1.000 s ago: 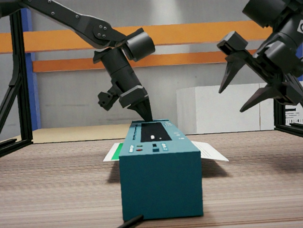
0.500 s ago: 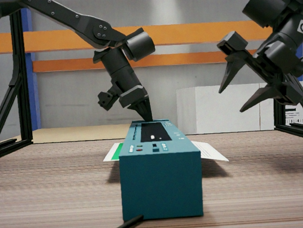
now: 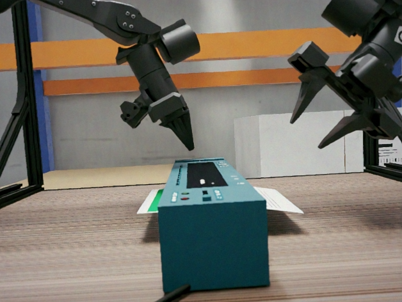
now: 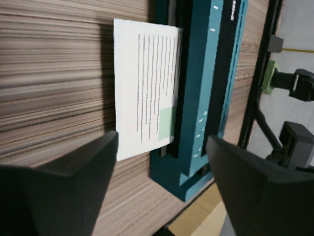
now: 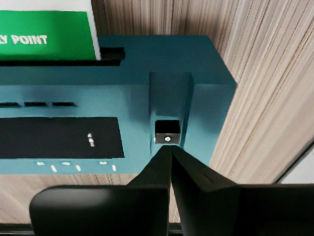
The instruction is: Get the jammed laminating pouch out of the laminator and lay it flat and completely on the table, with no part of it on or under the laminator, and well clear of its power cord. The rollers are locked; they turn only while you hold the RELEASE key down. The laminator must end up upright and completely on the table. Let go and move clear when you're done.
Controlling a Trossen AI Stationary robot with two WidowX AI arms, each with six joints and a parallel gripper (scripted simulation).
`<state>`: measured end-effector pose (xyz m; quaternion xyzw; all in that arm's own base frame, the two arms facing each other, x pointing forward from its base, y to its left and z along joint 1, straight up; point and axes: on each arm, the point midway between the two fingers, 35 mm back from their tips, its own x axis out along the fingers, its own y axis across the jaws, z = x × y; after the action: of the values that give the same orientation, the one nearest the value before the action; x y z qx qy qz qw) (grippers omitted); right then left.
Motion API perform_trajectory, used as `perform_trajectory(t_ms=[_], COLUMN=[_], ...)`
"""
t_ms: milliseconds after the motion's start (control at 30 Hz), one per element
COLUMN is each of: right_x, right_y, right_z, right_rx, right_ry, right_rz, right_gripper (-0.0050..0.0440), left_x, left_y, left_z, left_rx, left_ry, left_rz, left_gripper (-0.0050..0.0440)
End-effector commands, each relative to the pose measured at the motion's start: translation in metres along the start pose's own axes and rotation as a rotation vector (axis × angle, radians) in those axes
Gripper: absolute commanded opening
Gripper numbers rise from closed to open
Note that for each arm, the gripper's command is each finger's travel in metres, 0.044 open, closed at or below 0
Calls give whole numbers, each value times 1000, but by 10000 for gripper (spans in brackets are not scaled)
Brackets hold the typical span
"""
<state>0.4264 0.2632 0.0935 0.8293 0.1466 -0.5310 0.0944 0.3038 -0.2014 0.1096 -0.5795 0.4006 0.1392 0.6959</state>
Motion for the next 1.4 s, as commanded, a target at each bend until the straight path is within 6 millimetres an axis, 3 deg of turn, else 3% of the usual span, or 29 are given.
perform_trajectory(t_ms=[0,1233,1367], right_x=[-17,-17,-12], right_y=[-2,-2,0], right_z=[-11,-11,-7], right_rx=[1,1,2], right_ry=[38,37,24], right_rz=[-9,-9,-5], right_gripper=[-50,-50,-50], left_x=[-4,-4,24], left_y=[-7,-7,16], left_z=[-1,-1,-3], left_rx=[-4,-4,-10], left_ry=[4,4,7], left_rz=[-22,-22,-36], left_gripper=[266,266,266])
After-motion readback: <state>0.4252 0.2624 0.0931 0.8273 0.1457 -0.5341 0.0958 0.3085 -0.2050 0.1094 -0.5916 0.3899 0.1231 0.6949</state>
